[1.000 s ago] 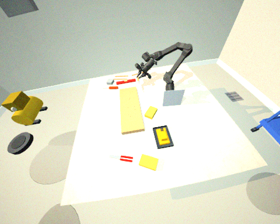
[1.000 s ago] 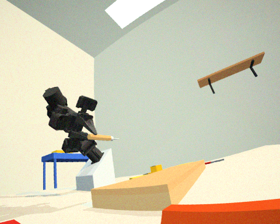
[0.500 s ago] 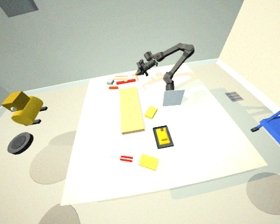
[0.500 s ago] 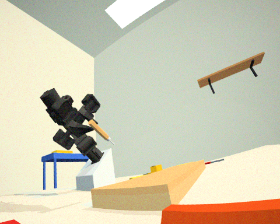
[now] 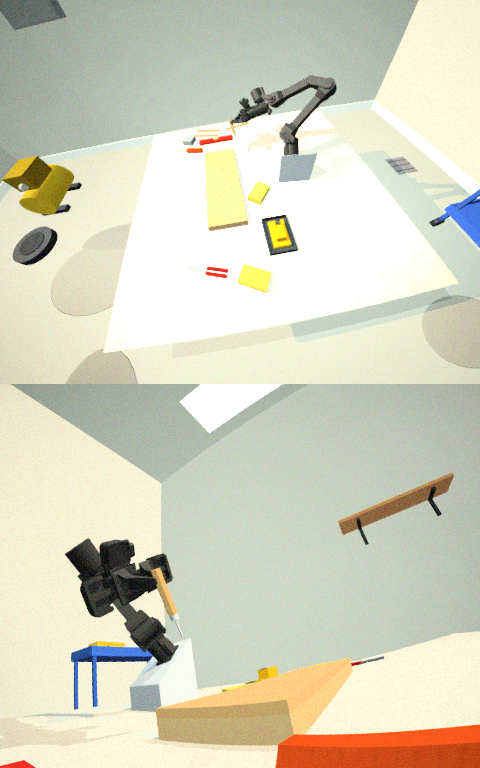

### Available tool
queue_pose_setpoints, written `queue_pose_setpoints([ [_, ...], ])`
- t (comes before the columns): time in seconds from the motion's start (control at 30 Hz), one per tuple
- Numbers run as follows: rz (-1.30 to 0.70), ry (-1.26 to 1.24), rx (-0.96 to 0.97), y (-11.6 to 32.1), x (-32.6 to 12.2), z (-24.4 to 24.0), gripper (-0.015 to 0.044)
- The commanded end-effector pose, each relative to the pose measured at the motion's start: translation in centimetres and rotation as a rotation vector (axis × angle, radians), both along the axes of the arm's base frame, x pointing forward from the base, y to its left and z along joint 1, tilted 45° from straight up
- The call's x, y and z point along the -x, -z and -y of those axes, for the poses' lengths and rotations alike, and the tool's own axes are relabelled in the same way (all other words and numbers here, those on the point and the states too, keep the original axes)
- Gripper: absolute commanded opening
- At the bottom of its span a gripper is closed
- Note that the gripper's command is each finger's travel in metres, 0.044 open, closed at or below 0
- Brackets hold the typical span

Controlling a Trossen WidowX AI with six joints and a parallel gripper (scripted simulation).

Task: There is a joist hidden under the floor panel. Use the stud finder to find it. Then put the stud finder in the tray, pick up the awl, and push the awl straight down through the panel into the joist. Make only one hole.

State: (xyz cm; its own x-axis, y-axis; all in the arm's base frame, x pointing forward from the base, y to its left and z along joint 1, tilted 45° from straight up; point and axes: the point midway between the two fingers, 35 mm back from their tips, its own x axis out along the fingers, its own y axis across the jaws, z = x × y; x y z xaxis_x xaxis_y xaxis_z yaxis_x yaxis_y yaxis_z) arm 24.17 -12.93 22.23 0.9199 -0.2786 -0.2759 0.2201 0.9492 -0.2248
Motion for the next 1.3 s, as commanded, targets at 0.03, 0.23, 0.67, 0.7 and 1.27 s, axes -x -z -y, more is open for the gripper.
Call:
queue_pose_setpoints([
  [0.03,0.008,-0.083,0.162,-0.7,0.0,-0.6,0.0000],
  [0.23,0.019,-0.179,0.392,-1.6,0.0,-1.3,0.0000],
  [0.67,-0.137,-0.294,0.285,0.7,-2.8,-1.6,0.0000],
  [0.7,-0.150,-0.309,0.284,0.9,-3.0,-1.7,0.0000],
  [1.27,-0.341,-0.573,0.269,4.5,-6.8,-3.5,0.0000],
])
